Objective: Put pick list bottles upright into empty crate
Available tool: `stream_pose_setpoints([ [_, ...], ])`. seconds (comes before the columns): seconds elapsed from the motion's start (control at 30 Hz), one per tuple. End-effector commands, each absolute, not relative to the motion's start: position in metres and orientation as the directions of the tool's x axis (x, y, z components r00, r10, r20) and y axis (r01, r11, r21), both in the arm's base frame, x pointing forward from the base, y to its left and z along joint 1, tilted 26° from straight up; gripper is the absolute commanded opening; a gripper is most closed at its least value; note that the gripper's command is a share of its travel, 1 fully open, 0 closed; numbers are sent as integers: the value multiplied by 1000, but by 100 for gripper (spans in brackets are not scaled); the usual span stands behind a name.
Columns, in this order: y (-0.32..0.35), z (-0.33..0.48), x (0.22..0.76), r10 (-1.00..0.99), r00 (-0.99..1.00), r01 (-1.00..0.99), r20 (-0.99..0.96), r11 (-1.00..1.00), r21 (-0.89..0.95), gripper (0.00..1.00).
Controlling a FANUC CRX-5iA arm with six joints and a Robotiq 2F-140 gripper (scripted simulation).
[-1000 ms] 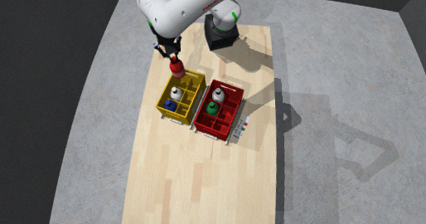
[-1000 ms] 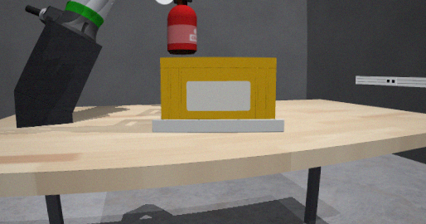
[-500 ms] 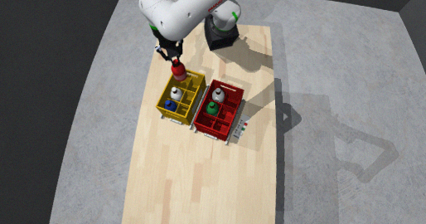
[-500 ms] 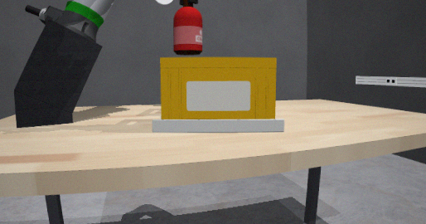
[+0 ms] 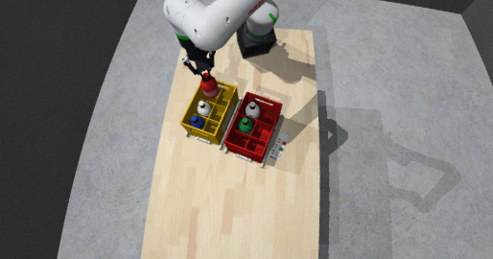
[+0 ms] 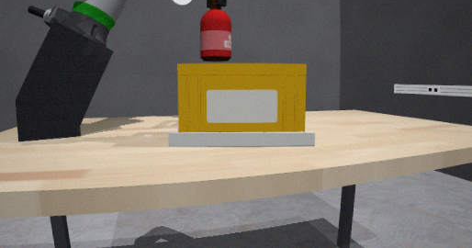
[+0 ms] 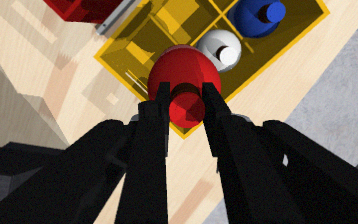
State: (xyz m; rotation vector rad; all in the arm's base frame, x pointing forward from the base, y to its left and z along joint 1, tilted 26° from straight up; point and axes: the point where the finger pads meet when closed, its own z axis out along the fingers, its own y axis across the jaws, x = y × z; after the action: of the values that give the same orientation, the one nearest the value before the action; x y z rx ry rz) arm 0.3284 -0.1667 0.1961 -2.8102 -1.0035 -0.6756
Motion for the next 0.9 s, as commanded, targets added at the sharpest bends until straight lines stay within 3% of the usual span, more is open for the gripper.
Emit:
stream_pose_setpoints([
  [0.0, -163, 200, 333, 584, 688, 619, 431, -782, 71, 10],
  [0.87, -133, 218, 360, 584, 688, 619, 431, -782, 71, 10],
])
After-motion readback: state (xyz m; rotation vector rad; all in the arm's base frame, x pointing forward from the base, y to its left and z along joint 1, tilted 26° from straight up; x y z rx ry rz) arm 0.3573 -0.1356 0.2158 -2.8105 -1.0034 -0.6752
